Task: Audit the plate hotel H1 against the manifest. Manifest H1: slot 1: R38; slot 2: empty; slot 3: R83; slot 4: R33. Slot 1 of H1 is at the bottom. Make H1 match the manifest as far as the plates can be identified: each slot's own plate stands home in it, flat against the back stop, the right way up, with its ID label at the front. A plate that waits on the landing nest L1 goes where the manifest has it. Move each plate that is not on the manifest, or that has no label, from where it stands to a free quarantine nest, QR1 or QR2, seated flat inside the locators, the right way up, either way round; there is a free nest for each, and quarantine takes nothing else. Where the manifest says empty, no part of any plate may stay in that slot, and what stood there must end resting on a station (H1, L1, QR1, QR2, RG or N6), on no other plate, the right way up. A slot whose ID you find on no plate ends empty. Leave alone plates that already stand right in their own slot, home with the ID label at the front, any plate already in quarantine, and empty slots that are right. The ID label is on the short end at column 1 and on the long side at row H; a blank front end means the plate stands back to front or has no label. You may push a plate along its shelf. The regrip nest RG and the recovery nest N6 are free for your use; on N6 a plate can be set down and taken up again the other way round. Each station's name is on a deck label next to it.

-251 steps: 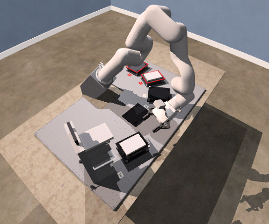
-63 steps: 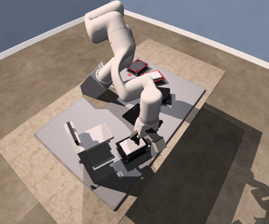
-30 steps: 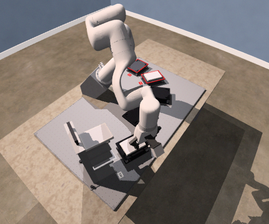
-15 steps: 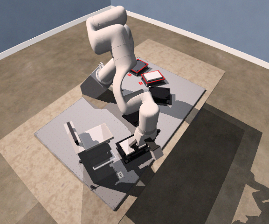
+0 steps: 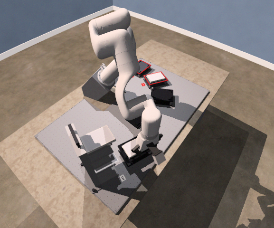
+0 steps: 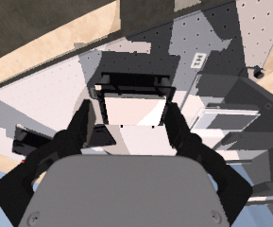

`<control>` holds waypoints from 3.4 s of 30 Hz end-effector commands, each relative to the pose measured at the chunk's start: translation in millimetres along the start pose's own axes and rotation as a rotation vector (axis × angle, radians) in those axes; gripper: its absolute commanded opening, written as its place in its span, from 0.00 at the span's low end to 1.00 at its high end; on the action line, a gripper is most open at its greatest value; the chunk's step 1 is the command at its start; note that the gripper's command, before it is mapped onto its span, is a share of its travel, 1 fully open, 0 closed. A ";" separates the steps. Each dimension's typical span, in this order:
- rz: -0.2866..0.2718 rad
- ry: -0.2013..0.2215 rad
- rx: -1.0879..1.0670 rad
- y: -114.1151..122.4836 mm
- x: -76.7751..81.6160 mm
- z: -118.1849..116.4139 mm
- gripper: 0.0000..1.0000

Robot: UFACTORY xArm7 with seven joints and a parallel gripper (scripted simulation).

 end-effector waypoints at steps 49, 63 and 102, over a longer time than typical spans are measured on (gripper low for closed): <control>0.003 0.001 -0.001 -1.1 -51.2 0.7 1.00; 0.003 0.002 -0.001 -1.2 -51.1 0.8 1.00; 0.003 0.002 -0.001 -1.2 -51.1 0.7 1.00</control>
Point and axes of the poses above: the point where the finger pads meet when closed, its own x axis back along the fingers, its own z axis across the jaws, y = z × x, the point moved 9 cm from there along x, back along the fingers, and after that the axes turned 5 degrees about x, right-handed, at the moved point
